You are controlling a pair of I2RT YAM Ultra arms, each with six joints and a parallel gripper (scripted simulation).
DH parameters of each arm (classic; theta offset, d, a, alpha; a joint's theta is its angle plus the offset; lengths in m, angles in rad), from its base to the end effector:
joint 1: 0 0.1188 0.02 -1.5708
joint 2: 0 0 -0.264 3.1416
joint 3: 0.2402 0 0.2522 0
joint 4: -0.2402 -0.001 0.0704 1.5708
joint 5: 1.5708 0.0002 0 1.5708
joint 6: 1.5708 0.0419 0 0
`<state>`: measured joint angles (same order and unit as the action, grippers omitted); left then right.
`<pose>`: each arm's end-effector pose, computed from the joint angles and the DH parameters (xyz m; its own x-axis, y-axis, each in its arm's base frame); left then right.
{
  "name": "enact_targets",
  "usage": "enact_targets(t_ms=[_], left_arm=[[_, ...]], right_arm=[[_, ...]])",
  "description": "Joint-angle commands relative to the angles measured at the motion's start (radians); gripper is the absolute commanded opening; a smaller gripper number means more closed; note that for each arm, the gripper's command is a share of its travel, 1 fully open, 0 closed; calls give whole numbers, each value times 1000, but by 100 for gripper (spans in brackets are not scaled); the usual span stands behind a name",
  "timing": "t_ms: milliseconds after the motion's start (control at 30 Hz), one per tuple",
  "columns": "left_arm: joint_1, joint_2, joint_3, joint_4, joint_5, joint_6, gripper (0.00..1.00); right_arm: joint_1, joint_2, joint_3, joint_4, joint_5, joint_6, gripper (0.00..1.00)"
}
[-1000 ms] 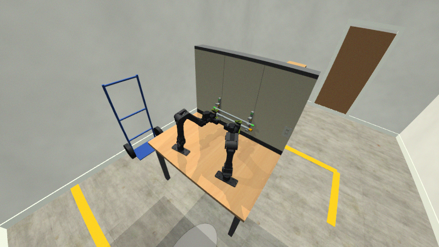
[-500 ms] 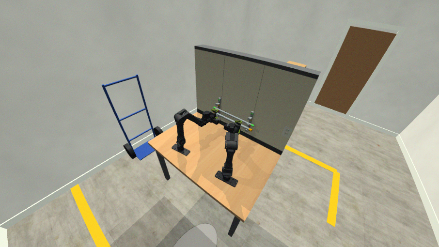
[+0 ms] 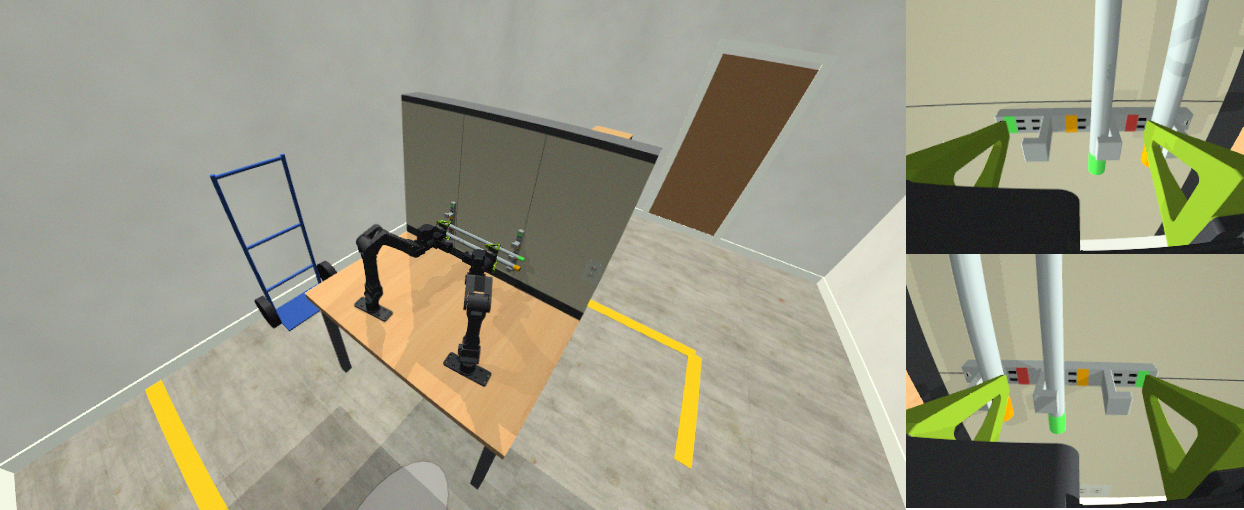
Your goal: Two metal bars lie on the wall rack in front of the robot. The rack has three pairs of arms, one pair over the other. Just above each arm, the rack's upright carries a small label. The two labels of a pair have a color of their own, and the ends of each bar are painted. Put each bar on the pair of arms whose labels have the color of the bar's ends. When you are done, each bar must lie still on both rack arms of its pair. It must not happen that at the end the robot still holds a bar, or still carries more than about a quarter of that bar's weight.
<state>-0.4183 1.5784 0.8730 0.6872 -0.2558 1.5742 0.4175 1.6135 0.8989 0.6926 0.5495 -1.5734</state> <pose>0.3321 -0.1350 0.2674 0.1619 0.9868 0.0080 0.0161 -0.0108 0.9998 0.3391 0.1276 0.2648 -0.1315 -0.9912 0.0141 -0.0204 -0.0115 -0.9997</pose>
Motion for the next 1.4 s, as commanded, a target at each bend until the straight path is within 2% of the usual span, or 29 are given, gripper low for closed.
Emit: enact_targets(t_ms=[0, 967, 1367], left_arm=[[8, -29, 41, -49, 6, -3, 100], [8, -83, 176, -239, 6, -3, 100], [8, -82, 179, -242, 6, -3, 100]], right_arm=[[-7, -33, 44, -53, -4, 1, 100], [-7, -87, 178, -240, -4, 1, 100], [-7, -86, 181, -244, -4, 2, 100]])
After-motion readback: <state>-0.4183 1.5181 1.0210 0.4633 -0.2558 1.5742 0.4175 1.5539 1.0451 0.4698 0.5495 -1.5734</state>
